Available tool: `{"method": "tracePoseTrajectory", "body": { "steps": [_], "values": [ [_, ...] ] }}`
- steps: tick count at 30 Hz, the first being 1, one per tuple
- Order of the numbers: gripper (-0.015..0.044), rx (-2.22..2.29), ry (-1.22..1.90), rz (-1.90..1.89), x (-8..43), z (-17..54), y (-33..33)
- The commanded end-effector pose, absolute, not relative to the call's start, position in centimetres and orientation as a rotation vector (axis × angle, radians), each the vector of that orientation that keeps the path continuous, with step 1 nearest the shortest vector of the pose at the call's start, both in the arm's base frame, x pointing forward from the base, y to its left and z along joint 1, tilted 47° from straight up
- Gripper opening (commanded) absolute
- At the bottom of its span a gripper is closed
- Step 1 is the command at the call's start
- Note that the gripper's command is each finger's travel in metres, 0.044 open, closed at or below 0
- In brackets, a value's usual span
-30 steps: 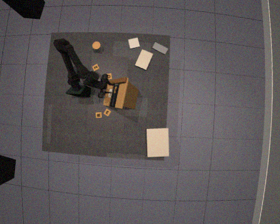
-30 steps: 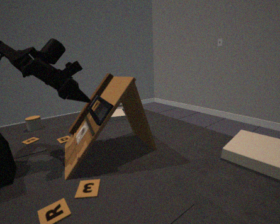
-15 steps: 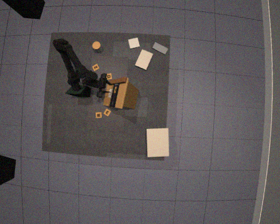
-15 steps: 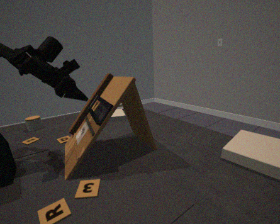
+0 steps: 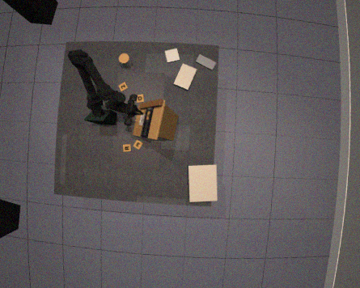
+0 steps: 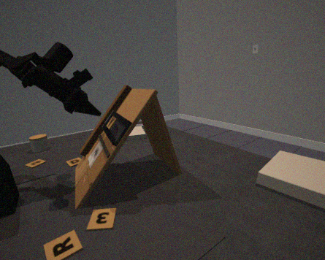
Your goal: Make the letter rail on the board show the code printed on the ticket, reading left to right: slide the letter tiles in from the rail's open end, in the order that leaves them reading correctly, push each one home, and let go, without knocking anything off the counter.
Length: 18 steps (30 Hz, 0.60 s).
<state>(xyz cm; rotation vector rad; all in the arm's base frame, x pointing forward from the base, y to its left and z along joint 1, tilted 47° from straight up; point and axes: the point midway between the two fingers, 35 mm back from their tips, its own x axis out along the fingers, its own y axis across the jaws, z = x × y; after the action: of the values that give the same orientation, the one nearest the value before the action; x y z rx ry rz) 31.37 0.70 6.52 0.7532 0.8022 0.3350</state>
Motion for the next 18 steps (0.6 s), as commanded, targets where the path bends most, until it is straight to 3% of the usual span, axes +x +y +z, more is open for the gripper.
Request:
{"method": "tracePoseTrajectory", "body": {
  "steps": [1,6,18],
  "values": [
    [0.0,0.753,0.801,0.335,31.4,6.5,0.7],
    [0.0,0.747,0.829,0.334,31.7,6.3,0.6],
    [0.0,0.639,1.286,0.468,34.0,3.9,-1.0]
  ]
}}
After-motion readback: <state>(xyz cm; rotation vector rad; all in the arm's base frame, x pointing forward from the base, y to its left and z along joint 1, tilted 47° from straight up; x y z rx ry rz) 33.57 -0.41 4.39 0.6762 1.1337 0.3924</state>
